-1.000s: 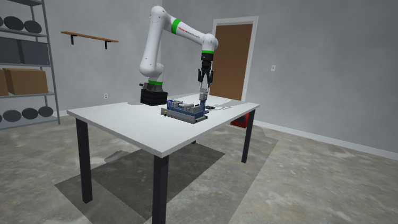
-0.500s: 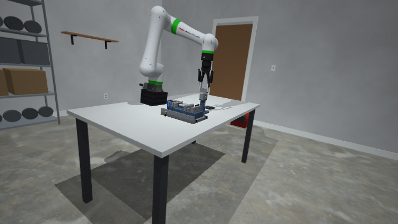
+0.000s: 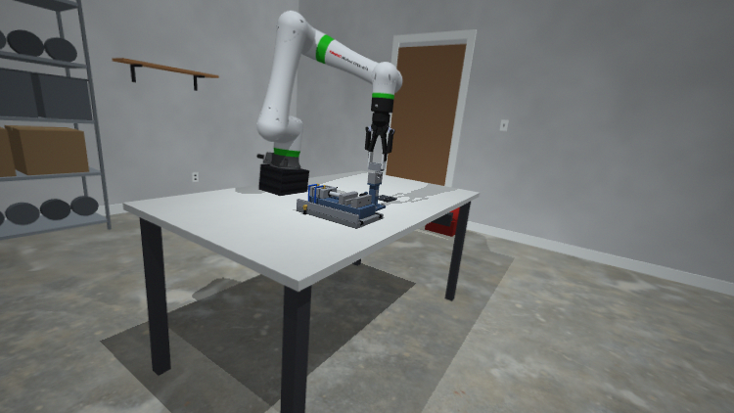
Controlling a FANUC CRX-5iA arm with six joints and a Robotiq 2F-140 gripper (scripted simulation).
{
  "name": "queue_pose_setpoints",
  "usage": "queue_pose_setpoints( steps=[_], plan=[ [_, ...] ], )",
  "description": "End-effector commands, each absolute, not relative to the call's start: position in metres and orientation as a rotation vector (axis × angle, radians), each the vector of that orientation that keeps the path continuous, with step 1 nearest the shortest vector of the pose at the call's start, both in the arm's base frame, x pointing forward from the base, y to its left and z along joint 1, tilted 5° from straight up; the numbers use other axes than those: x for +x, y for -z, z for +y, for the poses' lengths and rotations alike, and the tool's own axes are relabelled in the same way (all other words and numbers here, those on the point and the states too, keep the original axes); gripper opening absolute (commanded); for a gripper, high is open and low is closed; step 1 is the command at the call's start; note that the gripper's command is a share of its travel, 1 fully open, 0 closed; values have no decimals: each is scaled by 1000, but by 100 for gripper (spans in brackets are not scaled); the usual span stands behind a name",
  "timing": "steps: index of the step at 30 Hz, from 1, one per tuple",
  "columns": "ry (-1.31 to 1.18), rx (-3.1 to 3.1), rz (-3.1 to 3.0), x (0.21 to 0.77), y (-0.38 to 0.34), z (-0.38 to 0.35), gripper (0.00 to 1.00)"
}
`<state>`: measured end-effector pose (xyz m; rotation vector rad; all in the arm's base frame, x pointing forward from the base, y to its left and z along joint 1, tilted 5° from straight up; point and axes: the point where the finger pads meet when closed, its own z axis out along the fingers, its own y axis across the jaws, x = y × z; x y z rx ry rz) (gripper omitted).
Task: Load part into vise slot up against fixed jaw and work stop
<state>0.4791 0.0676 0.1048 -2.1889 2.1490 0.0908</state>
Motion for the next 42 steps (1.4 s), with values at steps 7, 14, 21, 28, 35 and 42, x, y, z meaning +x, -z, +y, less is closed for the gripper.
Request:
queue_pose_setpoints(
  steps=[7,14,21,28,35,42],
  plan=[
    [-90,-2189,2149,479,-105,68,0],
    [-90,-2189,2149,479,-105,68,0],
    [-90,-2189,2149,479,-106,68,0],
    [-90,-2189,2149,479,-110,67,0],
    [-90,-2189,2149,479,-118,66,0],
    [-90,-2189,2149,479,-125,66,0]
  ],
)
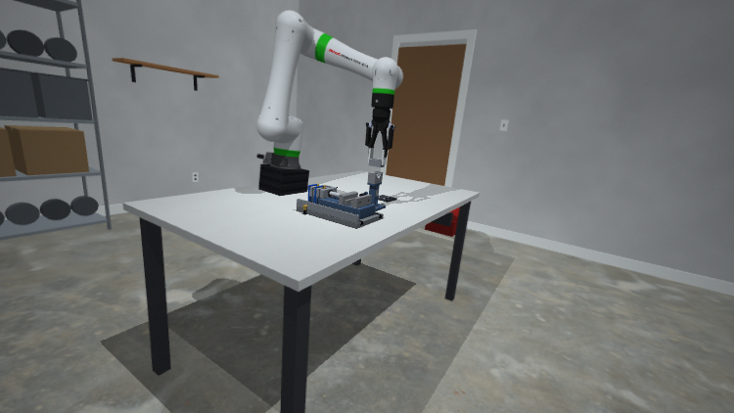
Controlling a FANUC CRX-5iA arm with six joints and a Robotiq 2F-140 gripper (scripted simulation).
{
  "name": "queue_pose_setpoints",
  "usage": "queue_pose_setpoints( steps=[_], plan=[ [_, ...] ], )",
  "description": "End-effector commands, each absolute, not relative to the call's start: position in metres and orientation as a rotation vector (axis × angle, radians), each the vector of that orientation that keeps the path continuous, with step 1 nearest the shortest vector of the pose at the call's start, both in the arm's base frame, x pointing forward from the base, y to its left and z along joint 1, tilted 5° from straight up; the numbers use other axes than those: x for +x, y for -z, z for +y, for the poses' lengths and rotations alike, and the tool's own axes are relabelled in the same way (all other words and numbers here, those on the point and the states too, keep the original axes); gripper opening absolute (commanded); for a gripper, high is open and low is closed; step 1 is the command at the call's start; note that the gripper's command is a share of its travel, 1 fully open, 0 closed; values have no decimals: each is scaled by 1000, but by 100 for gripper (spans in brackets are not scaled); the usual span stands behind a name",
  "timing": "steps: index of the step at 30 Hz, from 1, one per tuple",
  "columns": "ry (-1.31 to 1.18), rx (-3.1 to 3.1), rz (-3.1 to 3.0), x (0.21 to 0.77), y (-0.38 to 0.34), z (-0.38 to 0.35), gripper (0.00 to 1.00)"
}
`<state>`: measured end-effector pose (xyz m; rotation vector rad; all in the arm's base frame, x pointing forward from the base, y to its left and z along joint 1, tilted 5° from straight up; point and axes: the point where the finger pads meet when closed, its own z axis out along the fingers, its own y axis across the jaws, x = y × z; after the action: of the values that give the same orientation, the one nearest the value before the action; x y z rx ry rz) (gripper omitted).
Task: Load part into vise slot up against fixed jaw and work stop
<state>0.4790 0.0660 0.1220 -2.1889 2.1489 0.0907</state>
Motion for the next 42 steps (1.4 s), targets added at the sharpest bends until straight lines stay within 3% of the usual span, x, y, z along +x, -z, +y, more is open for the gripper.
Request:
queue_pose_setpoints(
  steps=[1,42],
  plan=[
    [-90,-2189,2149,479,-127,66,0],
    [-90,-2186,2152,479,-155,63,0]
  ],
)
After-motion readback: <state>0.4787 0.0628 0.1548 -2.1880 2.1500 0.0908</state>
